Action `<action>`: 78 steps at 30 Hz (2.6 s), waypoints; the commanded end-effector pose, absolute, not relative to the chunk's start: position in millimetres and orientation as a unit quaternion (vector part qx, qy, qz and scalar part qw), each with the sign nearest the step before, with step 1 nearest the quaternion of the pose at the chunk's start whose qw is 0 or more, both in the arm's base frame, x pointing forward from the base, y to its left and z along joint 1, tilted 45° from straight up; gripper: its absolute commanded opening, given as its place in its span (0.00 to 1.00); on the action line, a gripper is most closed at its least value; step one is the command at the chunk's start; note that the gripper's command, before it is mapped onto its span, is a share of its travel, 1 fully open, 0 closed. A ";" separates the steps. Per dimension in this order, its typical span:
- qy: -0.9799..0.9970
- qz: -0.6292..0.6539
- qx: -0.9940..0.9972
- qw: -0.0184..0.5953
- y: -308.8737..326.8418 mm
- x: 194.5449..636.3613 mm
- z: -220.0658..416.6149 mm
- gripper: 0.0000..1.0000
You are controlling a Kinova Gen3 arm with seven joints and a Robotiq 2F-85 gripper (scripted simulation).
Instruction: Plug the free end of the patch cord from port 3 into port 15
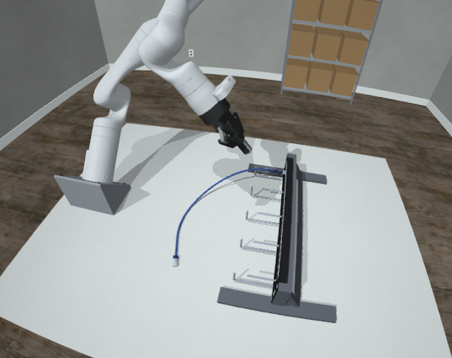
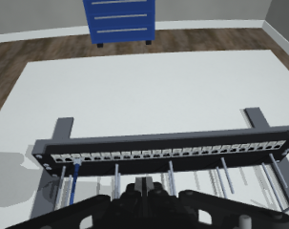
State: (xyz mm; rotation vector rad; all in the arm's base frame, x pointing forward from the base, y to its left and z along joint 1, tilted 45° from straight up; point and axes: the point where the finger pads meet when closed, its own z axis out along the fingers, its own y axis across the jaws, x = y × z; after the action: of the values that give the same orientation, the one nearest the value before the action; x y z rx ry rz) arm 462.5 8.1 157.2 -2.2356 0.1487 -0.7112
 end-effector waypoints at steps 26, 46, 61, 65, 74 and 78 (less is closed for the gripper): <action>0.059 -0.283 -0.877 0.384 -39.2 470.5 114.9 0.00; 0.059 -0.283 -0.877 0.384 -63.8 475.2 88.9 0.00; 0.059 -0.283 -0.877 0.384 -19.3 512.8 51.0 0.00; 0.059 -0.283 -0.877 0.384 1.4 530.3 33.4 0.00; 0.059 -0.283 -0.877 0.384 23.4 548.9 14.6 0.00; 0.059 -0.283 -0.877 0.384 25.2 550.4 13.1 0.00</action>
State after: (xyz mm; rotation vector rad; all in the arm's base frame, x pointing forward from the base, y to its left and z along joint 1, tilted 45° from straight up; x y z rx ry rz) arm 550.4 24.4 14.9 -2.2342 0.1517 -0.7235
